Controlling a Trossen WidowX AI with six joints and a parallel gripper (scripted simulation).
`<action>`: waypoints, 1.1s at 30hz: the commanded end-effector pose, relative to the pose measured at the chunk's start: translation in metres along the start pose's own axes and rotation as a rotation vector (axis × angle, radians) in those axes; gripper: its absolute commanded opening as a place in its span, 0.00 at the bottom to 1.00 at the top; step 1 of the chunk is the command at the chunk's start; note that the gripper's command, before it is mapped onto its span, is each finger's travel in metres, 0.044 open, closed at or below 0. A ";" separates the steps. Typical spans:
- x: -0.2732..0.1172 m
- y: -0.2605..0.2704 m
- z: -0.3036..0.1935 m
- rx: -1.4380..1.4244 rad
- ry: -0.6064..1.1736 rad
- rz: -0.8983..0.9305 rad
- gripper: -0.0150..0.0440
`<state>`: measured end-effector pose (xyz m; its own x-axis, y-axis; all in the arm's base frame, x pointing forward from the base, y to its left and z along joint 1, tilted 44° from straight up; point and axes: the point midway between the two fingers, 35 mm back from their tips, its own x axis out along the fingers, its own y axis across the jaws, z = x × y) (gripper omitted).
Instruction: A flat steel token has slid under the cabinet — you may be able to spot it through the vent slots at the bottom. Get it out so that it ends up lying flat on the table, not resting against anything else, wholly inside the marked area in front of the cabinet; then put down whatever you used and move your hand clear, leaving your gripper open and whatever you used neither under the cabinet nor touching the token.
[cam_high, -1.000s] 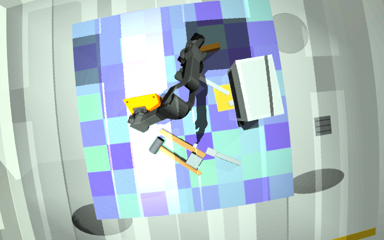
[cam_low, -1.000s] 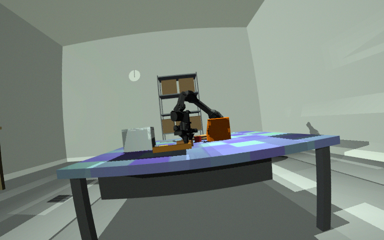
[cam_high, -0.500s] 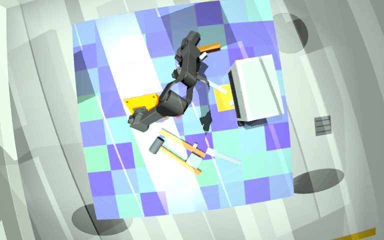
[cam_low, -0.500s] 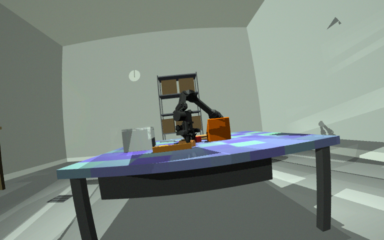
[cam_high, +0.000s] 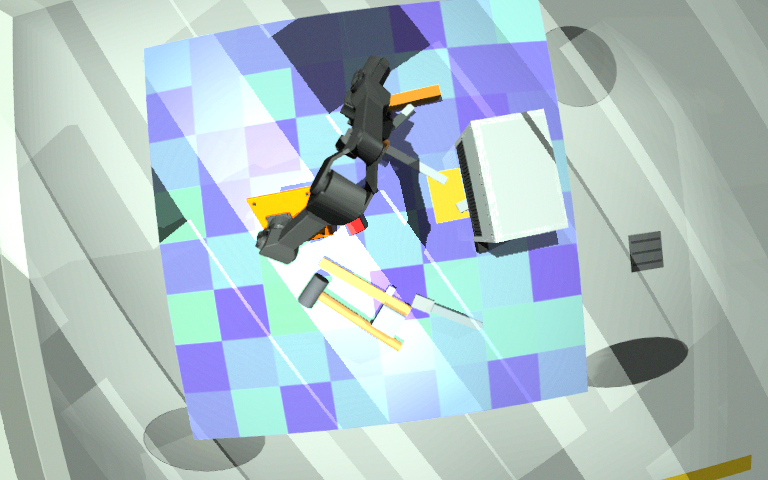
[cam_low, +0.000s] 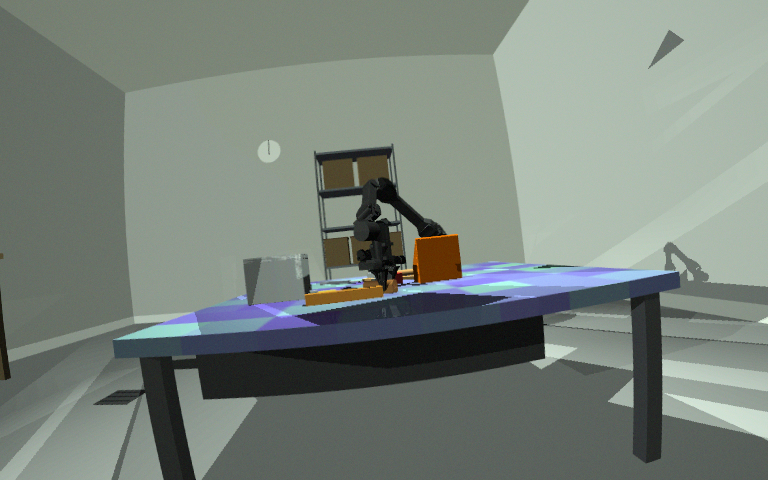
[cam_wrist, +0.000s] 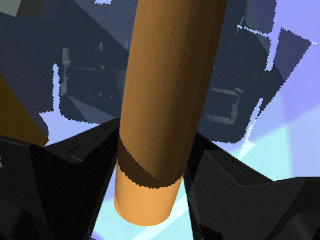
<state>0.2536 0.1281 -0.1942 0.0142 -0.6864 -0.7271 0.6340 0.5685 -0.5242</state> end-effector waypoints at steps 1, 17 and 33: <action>-0.003 0.001 -0.006 -0.002 -0.001 0.006 0.25; -0.004 0.007 -0.022 -0.006 -0.001 0.006 0.25; -0.004 0.008 -0.004 -0.007 -0.001 0.006 0.25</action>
<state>0.2502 0.1361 -0.2017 0.0123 -0.6882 -0.7255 0.6277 0.5701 -0.5301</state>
